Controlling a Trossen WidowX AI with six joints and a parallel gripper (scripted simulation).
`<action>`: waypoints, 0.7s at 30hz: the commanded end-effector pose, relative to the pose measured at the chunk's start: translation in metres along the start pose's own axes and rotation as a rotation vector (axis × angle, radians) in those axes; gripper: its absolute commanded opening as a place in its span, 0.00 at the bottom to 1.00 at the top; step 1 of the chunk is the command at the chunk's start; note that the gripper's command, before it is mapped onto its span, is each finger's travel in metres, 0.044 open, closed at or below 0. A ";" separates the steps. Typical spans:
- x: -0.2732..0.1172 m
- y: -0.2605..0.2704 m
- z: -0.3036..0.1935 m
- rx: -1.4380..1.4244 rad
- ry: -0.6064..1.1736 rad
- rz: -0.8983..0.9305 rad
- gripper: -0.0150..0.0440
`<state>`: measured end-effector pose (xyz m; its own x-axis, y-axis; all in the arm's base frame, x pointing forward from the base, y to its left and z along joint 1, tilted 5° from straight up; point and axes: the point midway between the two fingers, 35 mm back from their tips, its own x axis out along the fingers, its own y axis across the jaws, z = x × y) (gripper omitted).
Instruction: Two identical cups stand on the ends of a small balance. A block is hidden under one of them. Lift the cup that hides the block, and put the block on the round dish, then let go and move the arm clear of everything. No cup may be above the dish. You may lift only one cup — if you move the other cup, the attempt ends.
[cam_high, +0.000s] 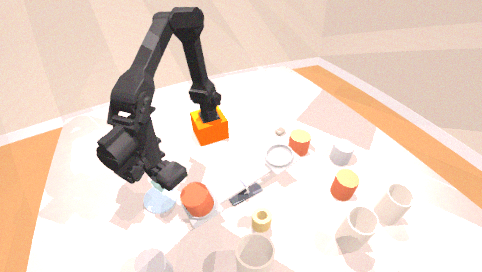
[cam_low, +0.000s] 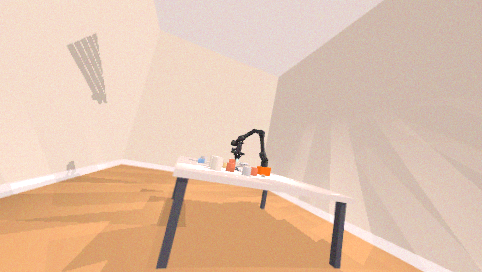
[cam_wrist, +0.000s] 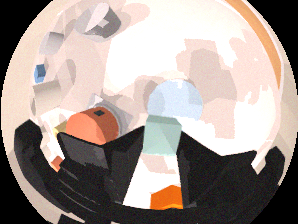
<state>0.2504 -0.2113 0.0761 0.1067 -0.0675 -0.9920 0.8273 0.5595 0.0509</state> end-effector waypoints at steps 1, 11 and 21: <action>0.008 -0.017 0.002 -0.013 0.012 0.003 0.25; 0.034 -0.029 0.004 -0.019 0.015 0.005 0.25; 0.055 -0.029 0.003 -0.019 0.015 0.005 0.25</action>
<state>0.2336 -0.2347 0.0217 0.0987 -0.0524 -0.9937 0.8179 0.5731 0.0510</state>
